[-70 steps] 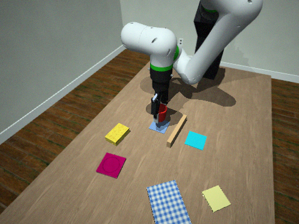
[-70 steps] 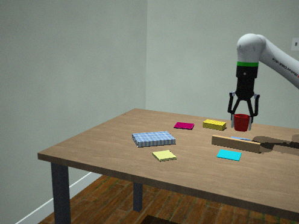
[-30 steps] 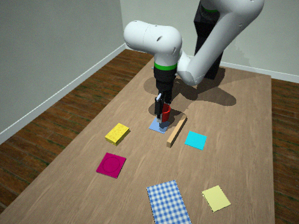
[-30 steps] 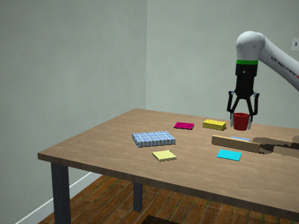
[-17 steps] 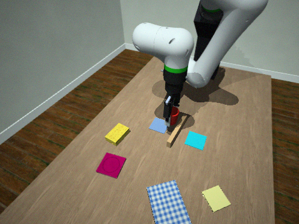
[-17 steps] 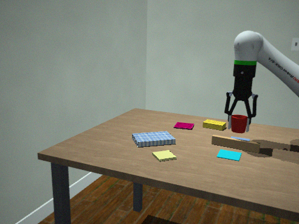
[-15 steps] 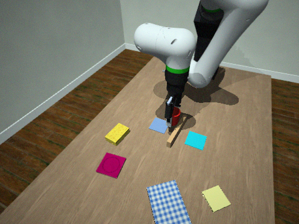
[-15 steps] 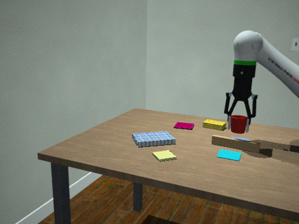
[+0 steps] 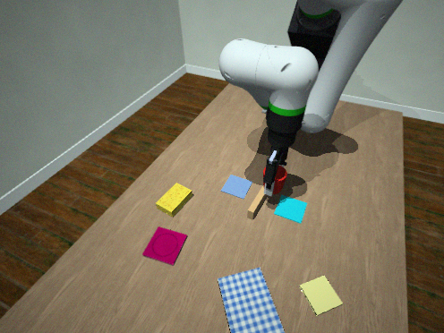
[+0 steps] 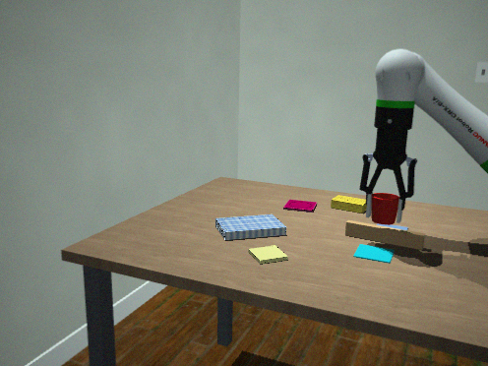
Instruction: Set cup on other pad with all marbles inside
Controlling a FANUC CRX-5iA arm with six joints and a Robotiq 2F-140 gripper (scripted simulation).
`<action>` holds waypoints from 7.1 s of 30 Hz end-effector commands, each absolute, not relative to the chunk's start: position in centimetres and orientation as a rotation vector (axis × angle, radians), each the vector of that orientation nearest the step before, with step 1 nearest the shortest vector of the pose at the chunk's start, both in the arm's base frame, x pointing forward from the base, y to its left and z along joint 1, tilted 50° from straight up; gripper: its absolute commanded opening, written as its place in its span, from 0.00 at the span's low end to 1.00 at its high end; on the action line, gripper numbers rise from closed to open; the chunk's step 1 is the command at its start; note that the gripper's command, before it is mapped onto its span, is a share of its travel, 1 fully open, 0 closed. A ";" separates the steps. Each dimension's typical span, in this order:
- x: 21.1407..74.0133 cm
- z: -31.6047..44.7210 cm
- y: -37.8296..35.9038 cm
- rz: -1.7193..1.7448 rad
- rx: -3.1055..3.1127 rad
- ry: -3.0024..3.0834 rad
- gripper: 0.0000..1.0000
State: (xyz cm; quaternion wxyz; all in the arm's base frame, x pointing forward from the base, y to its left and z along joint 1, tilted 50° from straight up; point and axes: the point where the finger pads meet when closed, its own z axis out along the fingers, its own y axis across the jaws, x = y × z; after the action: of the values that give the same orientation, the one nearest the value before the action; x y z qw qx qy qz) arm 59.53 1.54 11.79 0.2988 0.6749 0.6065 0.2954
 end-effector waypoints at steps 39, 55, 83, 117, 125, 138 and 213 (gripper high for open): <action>60.3 12.0 8.9 0.780 1.793 1.609 0.49; 61.2 11.3 8.9 0.780 1.793 1.609 0.49; 64.3 8.7 8.7 0.780 1.793 1.609 0.49; 65.0 8.1 8.7 0.780 1.793 1.609 0.49; 65.0 8.1 8.7 0.780 1.793 1.609 0.49; 65.0 8.1 8.7 0.780 1.793 1.609 0.59; 58.1 14.0 9.2 0.780 1.793 1.609 0.59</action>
State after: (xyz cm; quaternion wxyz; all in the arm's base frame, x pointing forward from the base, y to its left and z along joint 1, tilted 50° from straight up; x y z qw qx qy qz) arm 58.08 9.16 13.93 0.2999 0.6756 0.6061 0.2936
